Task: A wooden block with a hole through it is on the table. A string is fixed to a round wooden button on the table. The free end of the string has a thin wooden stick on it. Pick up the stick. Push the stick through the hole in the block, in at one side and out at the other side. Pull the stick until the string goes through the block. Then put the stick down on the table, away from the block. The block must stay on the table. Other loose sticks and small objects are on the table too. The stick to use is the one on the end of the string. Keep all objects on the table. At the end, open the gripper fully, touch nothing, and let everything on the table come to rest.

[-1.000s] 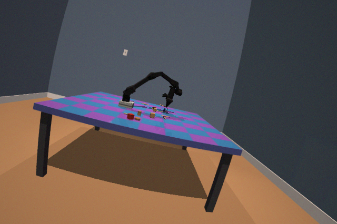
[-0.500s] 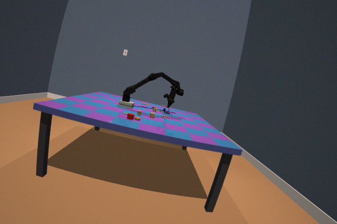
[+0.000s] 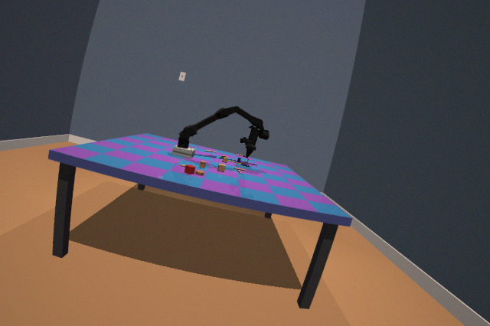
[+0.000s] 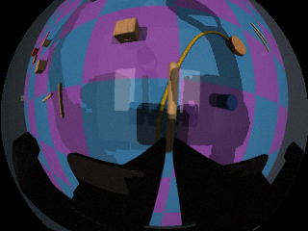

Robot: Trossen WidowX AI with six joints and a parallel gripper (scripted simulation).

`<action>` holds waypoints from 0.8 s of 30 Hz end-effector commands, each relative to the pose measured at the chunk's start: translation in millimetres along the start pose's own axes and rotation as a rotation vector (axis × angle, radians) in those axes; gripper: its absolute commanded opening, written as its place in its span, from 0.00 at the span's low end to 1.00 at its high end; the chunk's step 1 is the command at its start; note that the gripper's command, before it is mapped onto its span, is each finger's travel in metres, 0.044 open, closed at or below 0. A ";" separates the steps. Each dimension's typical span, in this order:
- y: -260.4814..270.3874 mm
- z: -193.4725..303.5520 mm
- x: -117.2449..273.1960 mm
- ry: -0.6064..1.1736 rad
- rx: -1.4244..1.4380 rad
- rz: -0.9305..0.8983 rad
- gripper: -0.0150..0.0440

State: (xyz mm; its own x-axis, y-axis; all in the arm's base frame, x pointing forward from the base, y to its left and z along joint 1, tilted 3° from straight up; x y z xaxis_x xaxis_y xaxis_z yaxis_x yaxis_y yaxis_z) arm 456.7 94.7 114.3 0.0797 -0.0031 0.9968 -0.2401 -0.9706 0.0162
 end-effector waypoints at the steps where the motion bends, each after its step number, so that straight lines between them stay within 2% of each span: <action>1: 1.8 5.0 2.8 0.018 0.006 -0.002 0.25; 24: 13.3 26.6 5.3 0.068 0.014 -0.005 0.25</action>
State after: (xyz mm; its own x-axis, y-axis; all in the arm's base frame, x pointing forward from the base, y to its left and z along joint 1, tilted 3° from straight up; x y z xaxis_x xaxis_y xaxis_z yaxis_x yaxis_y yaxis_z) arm 476.1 78.2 115.2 0.0301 0.0103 0.9995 -0.2311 -0.9728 0.0170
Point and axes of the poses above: the point midway between the two fingers, 35 mm back from their tips, its own x axis back along the fingers, its own y axis across the jaws, z = x × y, the point moved 8 cm from there along x, back along the fingers, and after that the axes turned 7 degrees about -x, right-handed, at the moved point
